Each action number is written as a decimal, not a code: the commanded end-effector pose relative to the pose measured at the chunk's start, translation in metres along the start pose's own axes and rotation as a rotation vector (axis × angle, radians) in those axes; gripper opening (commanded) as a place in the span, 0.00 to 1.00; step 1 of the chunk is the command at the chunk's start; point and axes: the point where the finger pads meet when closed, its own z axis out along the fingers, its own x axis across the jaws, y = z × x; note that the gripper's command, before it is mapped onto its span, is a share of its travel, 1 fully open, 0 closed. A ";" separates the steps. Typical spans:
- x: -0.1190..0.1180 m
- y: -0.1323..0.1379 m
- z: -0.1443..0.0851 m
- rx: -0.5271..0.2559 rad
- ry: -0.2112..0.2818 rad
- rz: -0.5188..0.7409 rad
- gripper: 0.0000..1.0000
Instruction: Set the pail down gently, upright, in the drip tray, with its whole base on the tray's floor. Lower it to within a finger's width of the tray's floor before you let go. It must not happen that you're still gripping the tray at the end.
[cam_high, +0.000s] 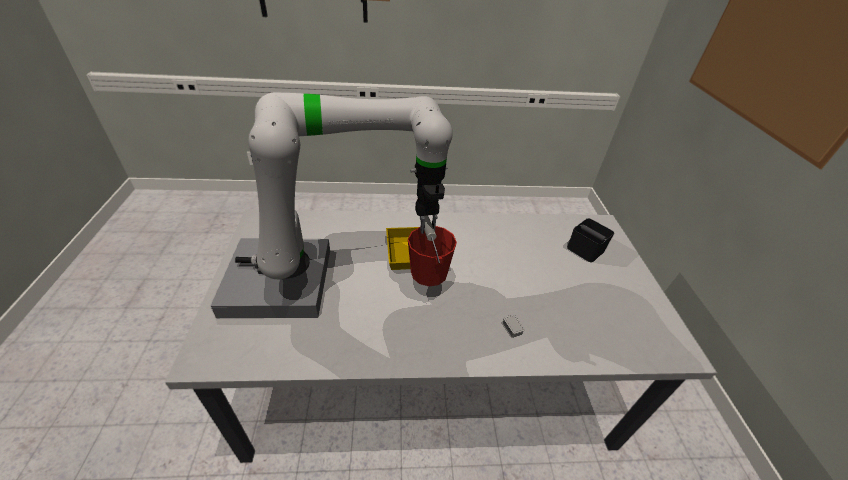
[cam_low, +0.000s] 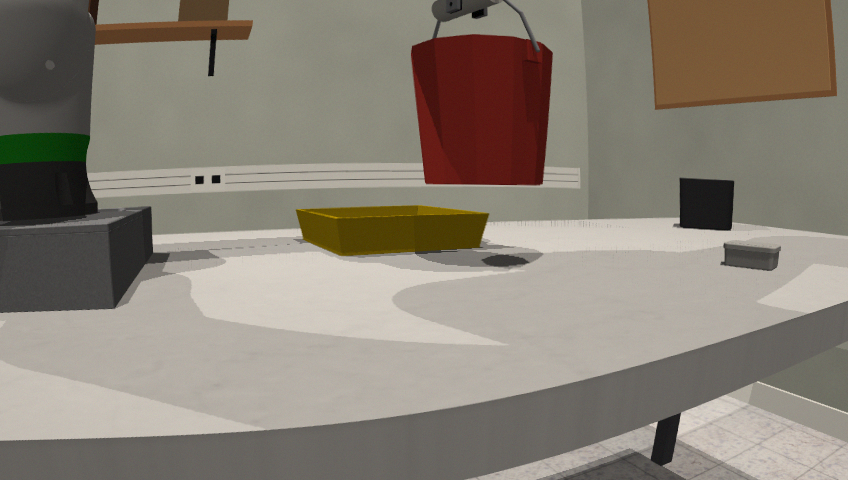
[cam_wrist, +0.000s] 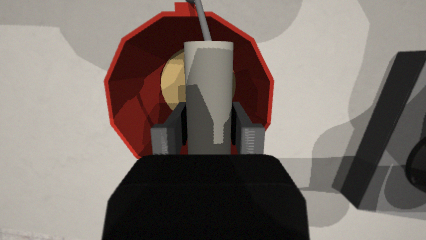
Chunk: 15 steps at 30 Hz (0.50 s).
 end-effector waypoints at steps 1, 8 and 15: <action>0.000 0.008 -0.001 0.001 -0.002 0.000 0.00; 0.001 0.031 -0.001 0.001 -0.002 0.000 0.00; 0.002 0.047 -0.001 0.001 -0.002 0.000 0.00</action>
